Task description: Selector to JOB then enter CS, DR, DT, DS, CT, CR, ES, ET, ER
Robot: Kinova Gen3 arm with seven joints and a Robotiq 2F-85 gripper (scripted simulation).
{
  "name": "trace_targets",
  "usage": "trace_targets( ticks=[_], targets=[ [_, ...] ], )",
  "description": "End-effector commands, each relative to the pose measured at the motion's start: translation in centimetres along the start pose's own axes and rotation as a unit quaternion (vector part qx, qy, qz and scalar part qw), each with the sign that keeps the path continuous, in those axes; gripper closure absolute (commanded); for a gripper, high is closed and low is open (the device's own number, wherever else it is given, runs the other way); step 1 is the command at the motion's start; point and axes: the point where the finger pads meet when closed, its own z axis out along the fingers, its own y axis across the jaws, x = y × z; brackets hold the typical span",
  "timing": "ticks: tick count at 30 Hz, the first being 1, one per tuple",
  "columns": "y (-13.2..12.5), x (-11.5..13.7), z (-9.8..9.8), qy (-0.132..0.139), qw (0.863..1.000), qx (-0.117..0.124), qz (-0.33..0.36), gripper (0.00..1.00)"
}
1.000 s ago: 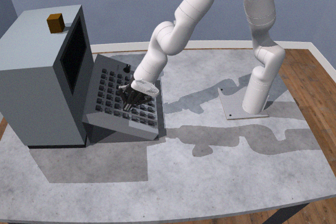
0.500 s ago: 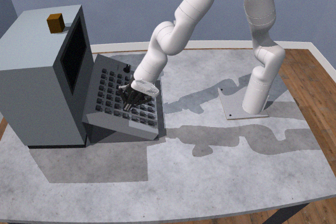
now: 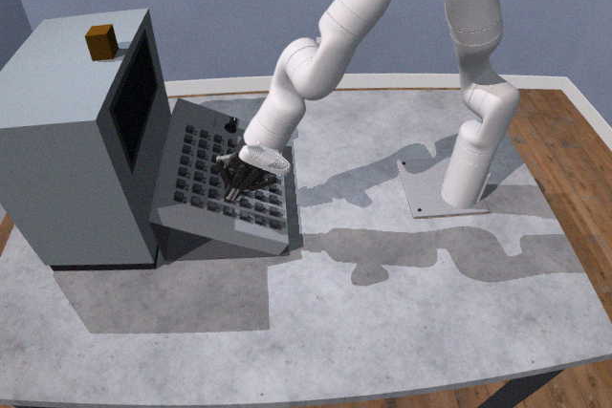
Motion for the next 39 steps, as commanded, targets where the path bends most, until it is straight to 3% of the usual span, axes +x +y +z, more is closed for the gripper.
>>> trace_targets(
  ticks=[1,22,39],
  targets=[
    [0.1,0.0,-0.2,0.0,1.0,-0.001,0.0,0.9],
    [0.1,0.0,-2.9,0.0,1.0,-0.001,0.0,0.9],
    [0.1,0.0,-3.1,0.0,1.0,-0.001,0.0,0.9]
  ],
)
